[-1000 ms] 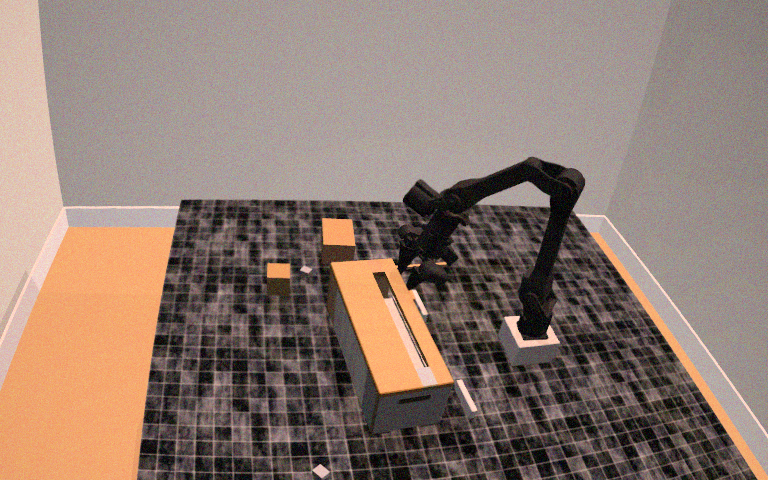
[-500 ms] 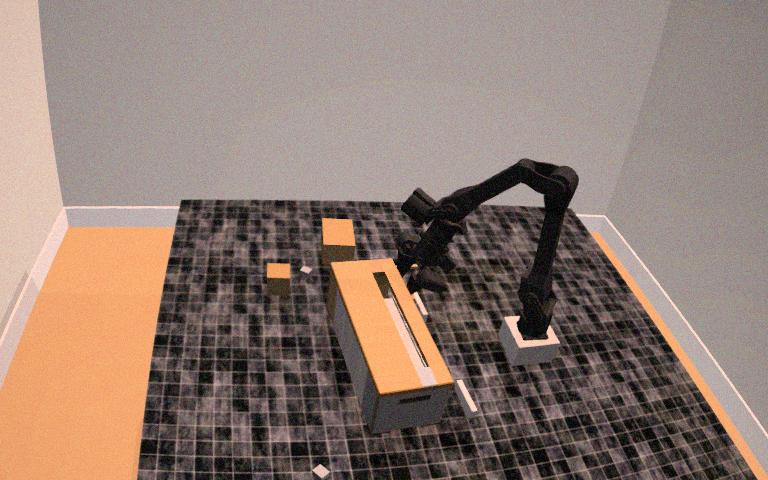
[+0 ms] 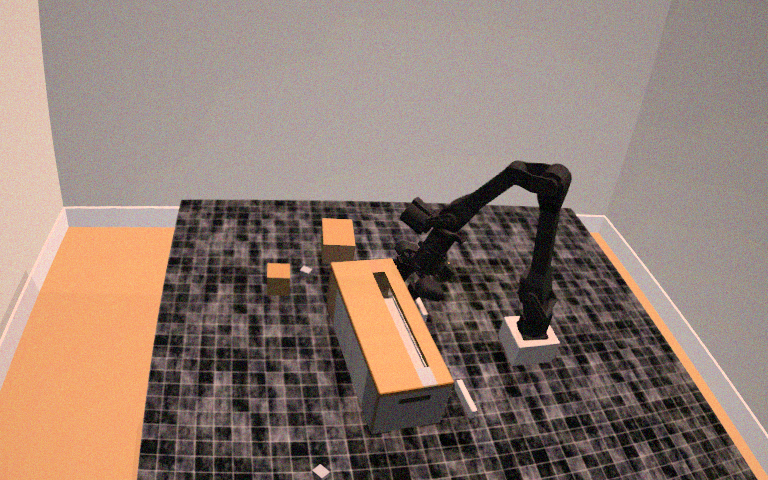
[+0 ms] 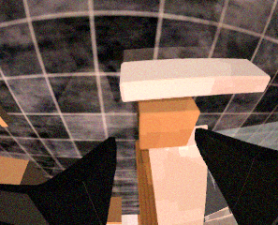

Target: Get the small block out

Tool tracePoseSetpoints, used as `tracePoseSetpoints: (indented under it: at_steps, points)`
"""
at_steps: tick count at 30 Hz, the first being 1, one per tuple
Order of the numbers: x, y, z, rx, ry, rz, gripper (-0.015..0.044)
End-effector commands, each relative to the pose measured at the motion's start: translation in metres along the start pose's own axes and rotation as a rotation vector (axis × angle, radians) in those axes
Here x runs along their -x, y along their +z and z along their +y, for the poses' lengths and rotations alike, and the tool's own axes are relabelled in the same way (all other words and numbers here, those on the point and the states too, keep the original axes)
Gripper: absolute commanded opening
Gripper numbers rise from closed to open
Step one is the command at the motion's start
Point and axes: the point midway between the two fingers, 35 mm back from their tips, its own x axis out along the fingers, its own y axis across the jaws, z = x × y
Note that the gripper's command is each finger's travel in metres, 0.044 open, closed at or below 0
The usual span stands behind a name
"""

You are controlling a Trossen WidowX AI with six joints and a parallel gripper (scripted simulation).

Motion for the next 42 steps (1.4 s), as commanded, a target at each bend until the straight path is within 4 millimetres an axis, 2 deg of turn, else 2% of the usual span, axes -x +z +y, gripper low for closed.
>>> tracePoseSetpoints:
  at_steps: [1,8,15,18,21,29,33,42]
  points:
    - [-0.006,0.004,-0.003,-0.006,-0.008,-0.001,0.0285]
    - [-0.013,0.008,-0.004,-0.006,-0.008,-0.001,0.0285]
    - [-0.013,0.008,-0.004,-0.006,-0.008,-0.001,0.0101]
    - [-0.013,0.008,-0.004,-0.006,-0.008,-0.001,0.0081]
    - [-0.005,0.004,-0.003,-0.005,-0.007,-0.001,0.0003]
    - [0.040,-0.016,-0.002,-0.002,-0.005,-0.003,0.0000]
    - [0.047,-0.019,-0.003,-0.014,0.001,-0.004,0.0000]
    - [0.078,-0.028,-0.016,-0.180,0.083,-0.007,0.0000]
